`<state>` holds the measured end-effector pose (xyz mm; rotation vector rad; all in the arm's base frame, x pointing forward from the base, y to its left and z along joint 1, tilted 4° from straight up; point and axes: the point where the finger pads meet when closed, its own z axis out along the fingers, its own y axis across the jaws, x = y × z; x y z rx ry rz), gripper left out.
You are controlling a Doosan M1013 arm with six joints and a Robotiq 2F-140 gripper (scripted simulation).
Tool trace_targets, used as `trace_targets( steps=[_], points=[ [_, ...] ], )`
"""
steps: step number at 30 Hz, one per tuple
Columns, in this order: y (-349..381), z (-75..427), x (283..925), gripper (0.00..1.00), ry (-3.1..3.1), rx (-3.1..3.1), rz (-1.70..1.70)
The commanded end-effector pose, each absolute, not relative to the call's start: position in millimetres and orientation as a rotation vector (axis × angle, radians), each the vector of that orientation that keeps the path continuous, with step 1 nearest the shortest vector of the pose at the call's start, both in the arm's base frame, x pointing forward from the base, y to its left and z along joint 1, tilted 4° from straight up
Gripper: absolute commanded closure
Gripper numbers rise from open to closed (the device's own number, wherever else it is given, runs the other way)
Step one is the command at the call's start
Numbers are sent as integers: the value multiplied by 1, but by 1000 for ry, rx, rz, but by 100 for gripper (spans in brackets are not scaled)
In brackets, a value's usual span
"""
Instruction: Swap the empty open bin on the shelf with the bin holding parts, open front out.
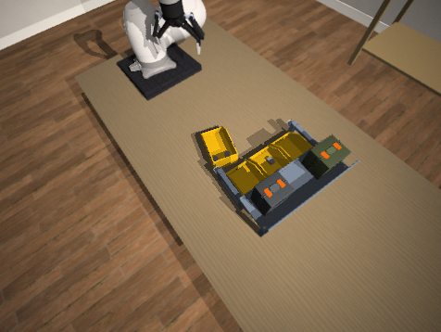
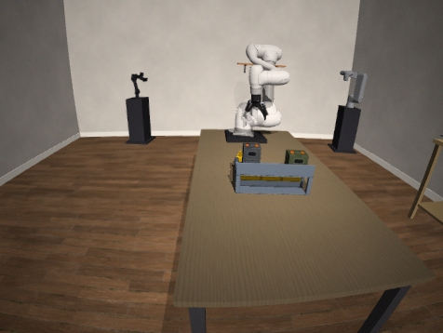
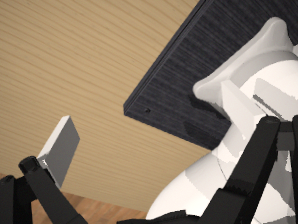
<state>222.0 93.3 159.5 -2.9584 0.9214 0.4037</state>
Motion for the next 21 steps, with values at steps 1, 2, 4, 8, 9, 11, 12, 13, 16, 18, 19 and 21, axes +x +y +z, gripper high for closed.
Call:
trace_targets(
  steps=[1, 2, 4, 8, 9, 11, 12, 13, 16, 18, 19, 21],
  points=[
    [93, 160, 227, 0, 963, -2950, 396],
    [93, 160, 230, 0, 978, -2947, 393],
    [94, 161, 234, 0, 1012, -2939, 386],
    [94, 161, 242, 0, 1071, -2925, 375],
    [94, 161, 242, 0, 1071, -2925, 375],
    [94, 162, 248, 0, 1114, -2913, 366],
    [94, 162, 251, 0, 1138, -2907, 361],
    [94, 162, 254, 0, 1162, -2900, 356],
    [95, 163, 265, 0, 1241, -2874, 340],
    [95, 163, 273, 0, 1297, -2854, 328],
    [95, 163, 277, 0, 1327, -2843, 321],
    [96, 164, 286, 0, 1389, -2818, 307]
  ],
)
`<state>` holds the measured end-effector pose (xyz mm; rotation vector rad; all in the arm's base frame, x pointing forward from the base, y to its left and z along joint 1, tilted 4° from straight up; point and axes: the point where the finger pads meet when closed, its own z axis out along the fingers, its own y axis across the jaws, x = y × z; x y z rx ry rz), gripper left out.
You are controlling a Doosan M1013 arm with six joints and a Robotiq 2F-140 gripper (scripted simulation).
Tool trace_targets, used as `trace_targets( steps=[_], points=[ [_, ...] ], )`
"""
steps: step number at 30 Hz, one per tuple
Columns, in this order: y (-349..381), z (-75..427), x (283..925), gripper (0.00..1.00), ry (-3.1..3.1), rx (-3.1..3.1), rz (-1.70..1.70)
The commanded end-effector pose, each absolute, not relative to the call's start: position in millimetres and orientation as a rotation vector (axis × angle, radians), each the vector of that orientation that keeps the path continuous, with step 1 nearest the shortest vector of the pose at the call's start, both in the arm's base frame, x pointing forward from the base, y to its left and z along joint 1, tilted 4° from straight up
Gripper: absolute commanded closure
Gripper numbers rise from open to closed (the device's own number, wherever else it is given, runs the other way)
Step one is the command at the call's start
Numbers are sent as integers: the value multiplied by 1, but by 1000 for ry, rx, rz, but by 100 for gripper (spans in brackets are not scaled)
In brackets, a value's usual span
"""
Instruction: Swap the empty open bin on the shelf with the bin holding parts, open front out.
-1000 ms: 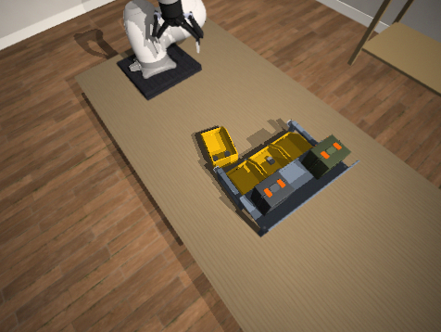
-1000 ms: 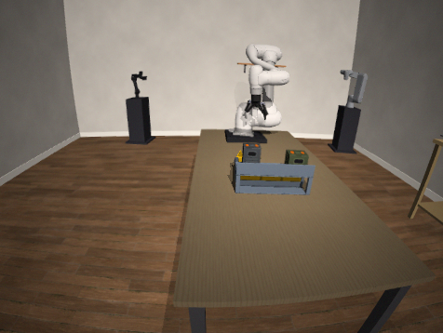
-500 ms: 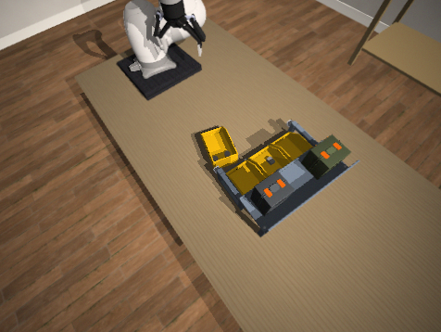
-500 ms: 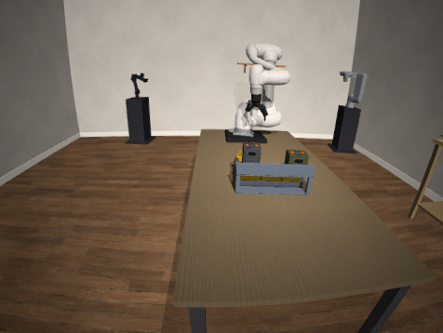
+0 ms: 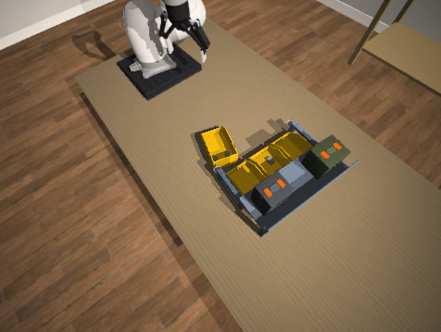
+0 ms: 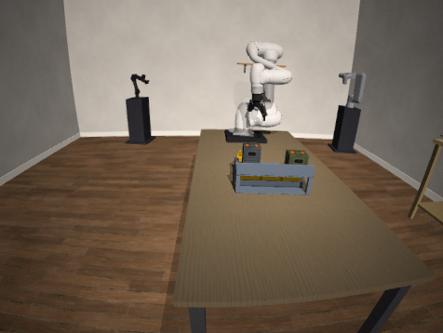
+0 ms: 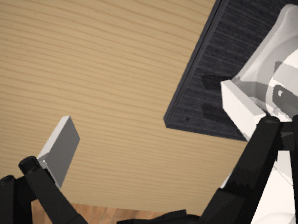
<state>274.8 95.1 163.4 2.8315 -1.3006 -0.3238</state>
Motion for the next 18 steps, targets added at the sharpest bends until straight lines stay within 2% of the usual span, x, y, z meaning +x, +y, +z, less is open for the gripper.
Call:
trace_targets(
  steps=[1, 18],
  points=[
    [96, 164, 291, 0, -1406, 2775, -297],
    [102, 166, 373, 0, -1924, 2449, -169]
  ],
)
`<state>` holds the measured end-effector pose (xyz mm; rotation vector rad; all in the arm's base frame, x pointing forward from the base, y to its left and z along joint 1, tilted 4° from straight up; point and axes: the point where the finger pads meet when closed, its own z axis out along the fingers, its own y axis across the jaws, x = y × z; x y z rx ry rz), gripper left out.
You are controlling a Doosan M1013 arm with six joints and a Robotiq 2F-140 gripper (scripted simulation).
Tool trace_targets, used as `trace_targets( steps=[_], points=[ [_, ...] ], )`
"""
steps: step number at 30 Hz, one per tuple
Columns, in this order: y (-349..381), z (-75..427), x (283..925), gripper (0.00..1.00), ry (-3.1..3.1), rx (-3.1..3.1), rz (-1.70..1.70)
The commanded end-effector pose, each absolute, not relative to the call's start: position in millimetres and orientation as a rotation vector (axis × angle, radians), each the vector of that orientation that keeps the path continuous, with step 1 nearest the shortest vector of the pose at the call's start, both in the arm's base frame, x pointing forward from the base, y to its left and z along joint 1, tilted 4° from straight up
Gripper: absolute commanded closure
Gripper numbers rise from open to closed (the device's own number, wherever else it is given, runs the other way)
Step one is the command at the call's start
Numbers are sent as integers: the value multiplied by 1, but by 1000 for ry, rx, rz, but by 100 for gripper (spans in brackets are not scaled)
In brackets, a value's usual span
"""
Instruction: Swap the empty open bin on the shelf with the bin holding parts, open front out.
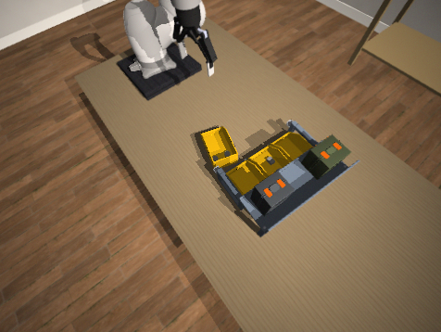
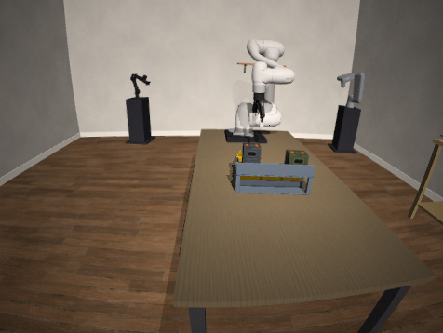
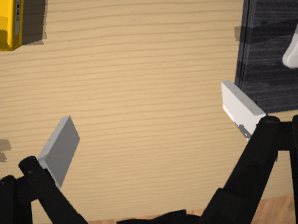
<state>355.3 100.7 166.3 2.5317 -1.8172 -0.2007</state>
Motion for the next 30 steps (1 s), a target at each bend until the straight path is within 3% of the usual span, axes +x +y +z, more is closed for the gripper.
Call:
trace_targets(
  steps=[1, 30],
  points=[
    [103, 166, 380, 0, -1961, 2421, -160],
    [128, 157, 548, 0, -2821, 1528, 26]
  ],
)
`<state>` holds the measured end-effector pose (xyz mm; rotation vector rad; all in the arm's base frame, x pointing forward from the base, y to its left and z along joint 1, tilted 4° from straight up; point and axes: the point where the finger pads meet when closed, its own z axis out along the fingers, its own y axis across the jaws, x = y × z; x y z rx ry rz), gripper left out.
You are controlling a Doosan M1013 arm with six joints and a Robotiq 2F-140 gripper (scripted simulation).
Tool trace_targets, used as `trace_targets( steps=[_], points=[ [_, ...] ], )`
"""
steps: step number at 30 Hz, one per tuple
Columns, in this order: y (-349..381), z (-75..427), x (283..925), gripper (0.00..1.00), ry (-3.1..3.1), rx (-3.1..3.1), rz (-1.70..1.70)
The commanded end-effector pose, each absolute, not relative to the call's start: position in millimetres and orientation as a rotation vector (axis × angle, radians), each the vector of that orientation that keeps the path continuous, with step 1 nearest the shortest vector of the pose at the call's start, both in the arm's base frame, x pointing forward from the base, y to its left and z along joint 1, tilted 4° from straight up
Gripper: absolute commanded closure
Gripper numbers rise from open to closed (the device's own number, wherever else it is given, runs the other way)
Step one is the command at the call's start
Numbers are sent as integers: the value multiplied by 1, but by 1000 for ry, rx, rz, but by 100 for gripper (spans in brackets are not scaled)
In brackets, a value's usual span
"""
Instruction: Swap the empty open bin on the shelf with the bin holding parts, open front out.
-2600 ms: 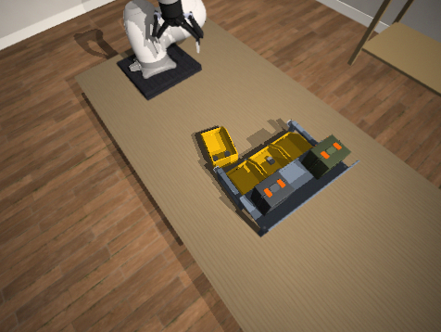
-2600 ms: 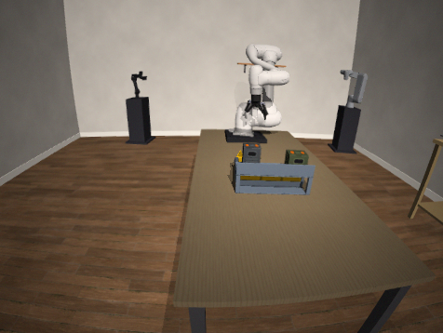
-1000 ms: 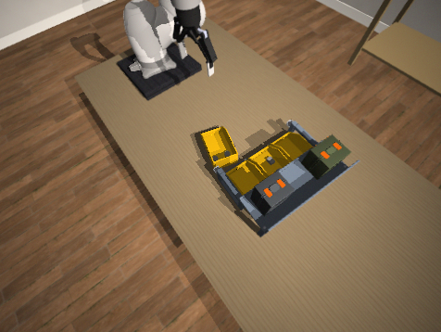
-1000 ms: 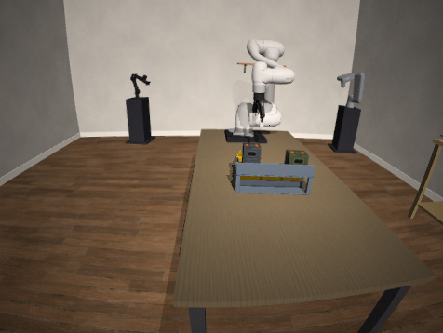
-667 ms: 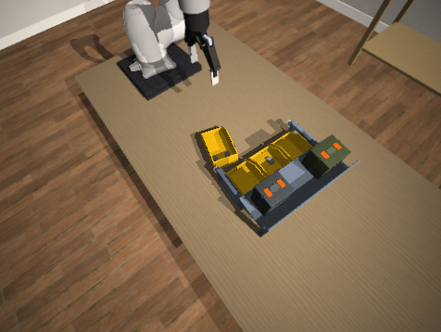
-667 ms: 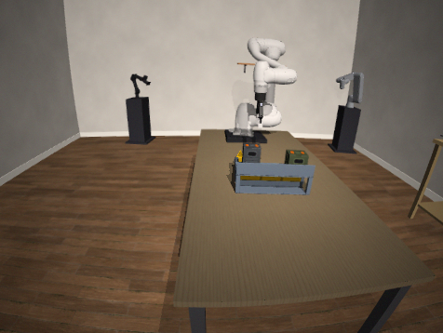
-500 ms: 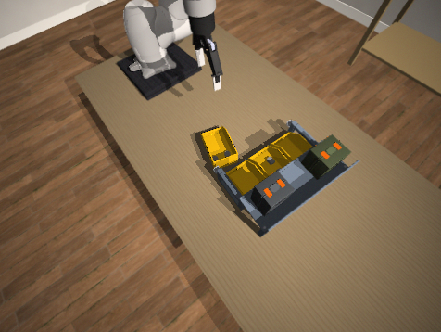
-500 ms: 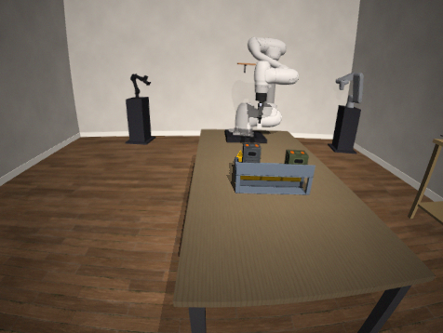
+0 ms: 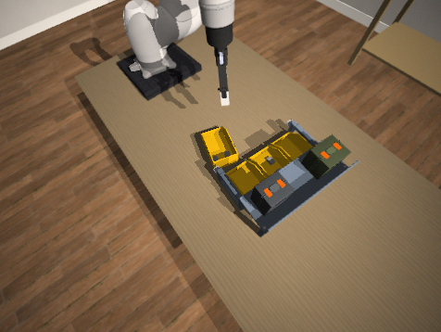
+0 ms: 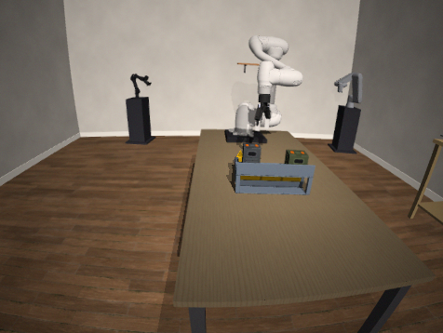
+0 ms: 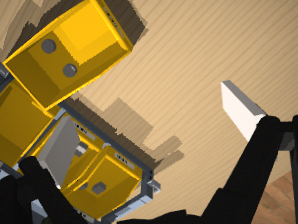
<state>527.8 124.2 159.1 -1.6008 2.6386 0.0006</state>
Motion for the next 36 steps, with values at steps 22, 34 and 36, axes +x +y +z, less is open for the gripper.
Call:
trace_targets(
  steps=[22, 34, 36],
  points=[
    [154, 141, 662, 0, 2890, -672, -45],
    [165, 133, 701, 0, 2900, -396, -28],
    [167, 132, 707, 0, 2899, -352, -24]
  ],
)
